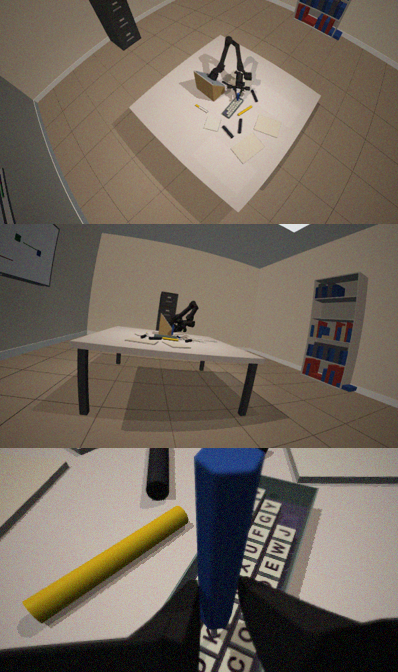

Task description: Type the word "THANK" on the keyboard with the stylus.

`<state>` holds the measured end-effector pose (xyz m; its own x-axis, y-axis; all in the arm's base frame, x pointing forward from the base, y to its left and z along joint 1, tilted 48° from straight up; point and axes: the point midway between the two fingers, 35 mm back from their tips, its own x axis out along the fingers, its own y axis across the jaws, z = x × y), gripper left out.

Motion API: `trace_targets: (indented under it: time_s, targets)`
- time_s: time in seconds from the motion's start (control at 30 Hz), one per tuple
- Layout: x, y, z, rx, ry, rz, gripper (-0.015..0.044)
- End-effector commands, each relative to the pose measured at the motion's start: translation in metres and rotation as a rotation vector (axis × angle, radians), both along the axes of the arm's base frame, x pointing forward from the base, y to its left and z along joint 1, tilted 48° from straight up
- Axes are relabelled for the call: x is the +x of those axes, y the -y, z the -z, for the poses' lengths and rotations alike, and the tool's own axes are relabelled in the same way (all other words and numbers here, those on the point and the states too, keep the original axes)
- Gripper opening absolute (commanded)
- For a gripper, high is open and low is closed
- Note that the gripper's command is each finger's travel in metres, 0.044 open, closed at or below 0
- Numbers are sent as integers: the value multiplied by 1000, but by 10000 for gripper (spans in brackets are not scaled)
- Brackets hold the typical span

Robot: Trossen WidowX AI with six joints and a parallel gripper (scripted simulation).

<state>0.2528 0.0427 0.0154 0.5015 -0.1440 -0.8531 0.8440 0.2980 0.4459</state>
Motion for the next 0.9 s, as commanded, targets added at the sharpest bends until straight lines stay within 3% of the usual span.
trace_targets:
  time_s: [0.0, 0.87]
  targets:
    - [0, 0, 2, -3, 2, 7, 81]
    - [-3, 27, -23, -4, 3, 7, 81]
